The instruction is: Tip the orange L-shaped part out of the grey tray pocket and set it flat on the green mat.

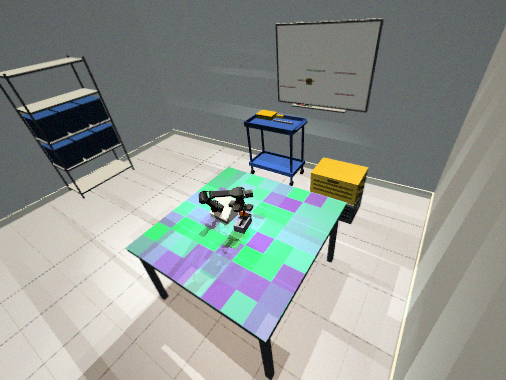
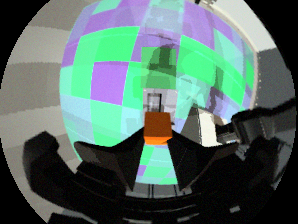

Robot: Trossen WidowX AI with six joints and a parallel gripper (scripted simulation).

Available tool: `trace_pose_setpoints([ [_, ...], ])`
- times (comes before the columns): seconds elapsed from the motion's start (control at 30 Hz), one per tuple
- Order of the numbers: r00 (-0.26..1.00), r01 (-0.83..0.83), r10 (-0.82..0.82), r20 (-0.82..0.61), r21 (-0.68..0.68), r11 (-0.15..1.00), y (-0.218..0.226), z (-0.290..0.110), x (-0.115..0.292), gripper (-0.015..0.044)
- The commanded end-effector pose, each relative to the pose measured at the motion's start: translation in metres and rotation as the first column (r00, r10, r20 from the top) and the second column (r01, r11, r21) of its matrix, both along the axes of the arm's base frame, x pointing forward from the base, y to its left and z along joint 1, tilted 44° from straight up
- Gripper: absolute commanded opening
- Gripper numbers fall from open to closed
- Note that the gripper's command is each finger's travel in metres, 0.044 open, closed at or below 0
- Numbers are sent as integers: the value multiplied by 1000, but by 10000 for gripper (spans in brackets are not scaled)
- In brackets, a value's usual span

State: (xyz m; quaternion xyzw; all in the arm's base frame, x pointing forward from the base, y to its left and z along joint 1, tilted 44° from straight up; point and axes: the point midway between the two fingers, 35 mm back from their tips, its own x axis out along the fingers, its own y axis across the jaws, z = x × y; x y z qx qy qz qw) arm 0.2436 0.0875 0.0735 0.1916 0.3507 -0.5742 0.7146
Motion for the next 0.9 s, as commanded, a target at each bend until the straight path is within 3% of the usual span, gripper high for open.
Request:
trace_pose_setpoints([
  [0.0,1000,5,-5,-1,2,1000,3,2,-1,0],
  [0.3,1000,5,-5,-1,2,1000,0,8,0,0],
  [0.87,1000,5,-5,0,-2,1000,-64,69,18,0],
])
